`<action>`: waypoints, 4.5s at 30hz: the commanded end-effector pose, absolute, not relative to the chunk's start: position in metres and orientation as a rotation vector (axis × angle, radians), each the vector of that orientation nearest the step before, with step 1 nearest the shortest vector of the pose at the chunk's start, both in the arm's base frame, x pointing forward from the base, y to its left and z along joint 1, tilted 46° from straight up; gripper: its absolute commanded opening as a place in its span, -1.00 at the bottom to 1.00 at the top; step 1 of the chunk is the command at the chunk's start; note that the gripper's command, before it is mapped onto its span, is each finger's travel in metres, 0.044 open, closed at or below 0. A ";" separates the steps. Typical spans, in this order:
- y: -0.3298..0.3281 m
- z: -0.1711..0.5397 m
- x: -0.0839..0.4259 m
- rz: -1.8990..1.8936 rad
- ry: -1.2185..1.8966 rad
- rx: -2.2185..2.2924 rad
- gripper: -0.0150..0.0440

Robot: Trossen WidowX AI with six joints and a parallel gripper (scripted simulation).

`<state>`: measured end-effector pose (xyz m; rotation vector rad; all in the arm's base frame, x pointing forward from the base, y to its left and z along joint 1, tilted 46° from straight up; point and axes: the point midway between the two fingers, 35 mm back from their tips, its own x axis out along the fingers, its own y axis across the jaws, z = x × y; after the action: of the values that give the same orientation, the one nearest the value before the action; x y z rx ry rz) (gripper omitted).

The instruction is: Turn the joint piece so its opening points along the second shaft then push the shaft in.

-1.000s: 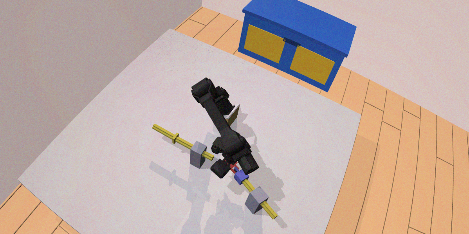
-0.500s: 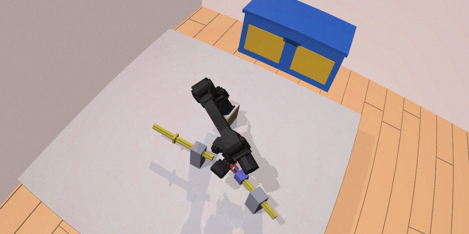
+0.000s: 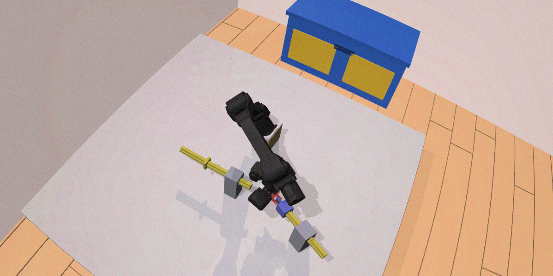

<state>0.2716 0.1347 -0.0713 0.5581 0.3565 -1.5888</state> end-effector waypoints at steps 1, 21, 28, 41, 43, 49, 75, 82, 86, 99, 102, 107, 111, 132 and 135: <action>0.135 -0.071 0.272 -1.588 0.360 0.556 0.12; 0.135 -0.071 0.272 -1.589 0.357 0.558 0.01; 0.135 -0.071 0.272 -1.589 0.357 0.558 -0.17; 0.133 -0.073 0.272 -1.572 0.406 0.580 -0.49; 0.131 -0.073 0.273 -1.557 0.443 0.597 -0.49; 0.127 -0.076 0.276 -1.512 0.552 0.646 -0.49; 0.120 -0.083 0.279 -1.432 0.750 0.725 -0.49; 0.120 -0.083 0.279 -1.432 0.750 0.725 -0.14; 0.120 -0.083 0.279 -1.432 0.750 0.725 0.01; 0.120 -0.083 0.279 -1.432 0.750 0.725 1.00; 0.120 -0.083 0.279 -1.432 0.750 0.725 1.00; 0.120 -0.083 0.279 -1.432 0.750 0.725 1.00; 0.123 -0.081 0.279 -1.454 0.716 0.685 1.00; 0.155 -0.054 0.280 -1.456 0.567 0.375 1.00; 0.165 -0.046 0.280 -1.405 0.647 0.318 1.00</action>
<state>0.2791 0.1535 -0.0560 0.3585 0.5753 -1.4556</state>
